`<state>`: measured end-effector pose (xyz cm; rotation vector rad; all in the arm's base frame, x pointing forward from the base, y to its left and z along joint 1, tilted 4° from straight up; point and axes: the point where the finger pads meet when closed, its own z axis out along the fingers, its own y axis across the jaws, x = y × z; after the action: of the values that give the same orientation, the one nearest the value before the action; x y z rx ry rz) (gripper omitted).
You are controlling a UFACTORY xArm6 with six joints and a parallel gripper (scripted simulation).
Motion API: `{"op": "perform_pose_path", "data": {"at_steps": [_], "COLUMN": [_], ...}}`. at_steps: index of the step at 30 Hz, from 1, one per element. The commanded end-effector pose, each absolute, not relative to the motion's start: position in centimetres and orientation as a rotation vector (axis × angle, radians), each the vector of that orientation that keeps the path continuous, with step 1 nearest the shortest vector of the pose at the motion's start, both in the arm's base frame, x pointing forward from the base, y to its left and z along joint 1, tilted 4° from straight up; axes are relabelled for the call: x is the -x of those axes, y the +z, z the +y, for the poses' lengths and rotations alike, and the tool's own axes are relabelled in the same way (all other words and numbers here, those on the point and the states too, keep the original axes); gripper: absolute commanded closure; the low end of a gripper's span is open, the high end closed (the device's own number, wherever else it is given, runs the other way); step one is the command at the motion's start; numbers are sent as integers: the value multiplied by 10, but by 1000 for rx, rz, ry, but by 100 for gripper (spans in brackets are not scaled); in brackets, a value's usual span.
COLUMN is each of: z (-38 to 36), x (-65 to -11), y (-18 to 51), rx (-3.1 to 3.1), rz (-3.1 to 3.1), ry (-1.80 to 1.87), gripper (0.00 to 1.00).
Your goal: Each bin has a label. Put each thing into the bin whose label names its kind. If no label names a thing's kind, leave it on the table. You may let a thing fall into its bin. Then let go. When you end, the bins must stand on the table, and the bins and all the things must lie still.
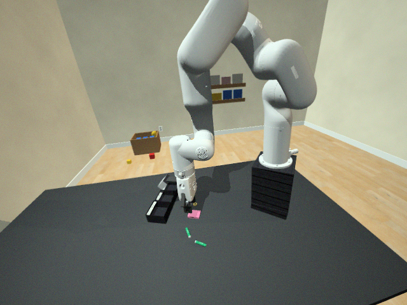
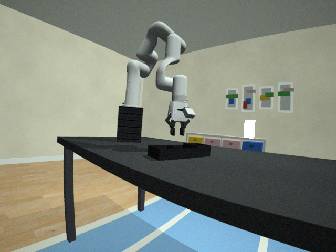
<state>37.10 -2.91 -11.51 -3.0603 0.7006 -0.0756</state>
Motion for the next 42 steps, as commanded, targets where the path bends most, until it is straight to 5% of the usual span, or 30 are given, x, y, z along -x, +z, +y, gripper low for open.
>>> {"op": "perform_pose_path", "data": {"at_steps": [1,42], "z": [-29,-46], "x": [-370,-357], "y": [-114,-119], "rx": [3054,3095], "rz": [699,710], "ry": [-79,-106], "gripper": [44,44]}}
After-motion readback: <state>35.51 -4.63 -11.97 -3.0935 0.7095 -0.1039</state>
